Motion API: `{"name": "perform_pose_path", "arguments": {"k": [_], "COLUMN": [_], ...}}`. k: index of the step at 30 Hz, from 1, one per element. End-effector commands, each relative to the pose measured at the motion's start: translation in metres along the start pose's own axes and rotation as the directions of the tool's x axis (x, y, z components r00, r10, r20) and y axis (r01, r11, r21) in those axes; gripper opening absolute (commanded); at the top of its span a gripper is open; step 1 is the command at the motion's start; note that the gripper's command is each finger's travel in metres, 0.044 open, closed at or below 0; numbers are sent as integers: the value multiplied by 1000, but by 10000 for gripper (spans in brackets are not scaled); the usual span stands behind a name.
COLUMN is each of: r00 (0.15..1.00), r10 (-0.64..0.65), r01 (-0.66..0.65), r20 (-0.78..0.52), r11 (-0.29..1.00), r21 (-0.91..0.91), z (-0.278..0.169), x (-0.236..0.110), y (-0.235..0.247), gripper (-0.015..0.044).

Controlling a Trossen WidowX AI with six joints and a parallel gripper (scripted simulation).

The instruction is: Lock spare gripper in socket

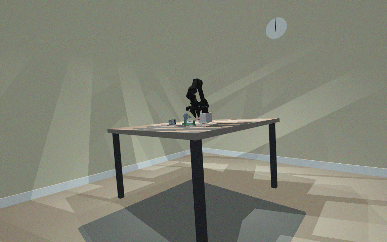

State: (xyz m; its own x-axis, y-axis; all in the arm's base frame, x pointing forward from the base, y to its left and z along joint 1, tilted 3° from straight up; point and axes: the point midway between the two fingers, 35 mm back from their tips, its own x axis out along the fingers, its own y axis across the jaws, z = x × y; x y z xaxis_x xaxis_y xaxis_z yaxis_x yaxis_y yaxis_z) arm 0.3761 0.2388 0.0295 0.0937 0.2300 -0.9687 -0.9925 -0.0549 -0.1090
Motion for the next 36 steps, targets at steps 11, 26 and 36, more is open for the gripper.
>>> {"name": "perform_pose_path", "arguments": {"k": [11,26,36], "r00": [1000,996,996], "r10": [-1,28,27], "r01": [1,-27,-27], "r20": [1,-88,-88], "r11": [1000,1000,1000], "r21": [-2,8,9], "z": [6,-45,-55], "x": [-26,-90,-31], "y": [-2,-3,0], "gripper": [253,180,180]}}
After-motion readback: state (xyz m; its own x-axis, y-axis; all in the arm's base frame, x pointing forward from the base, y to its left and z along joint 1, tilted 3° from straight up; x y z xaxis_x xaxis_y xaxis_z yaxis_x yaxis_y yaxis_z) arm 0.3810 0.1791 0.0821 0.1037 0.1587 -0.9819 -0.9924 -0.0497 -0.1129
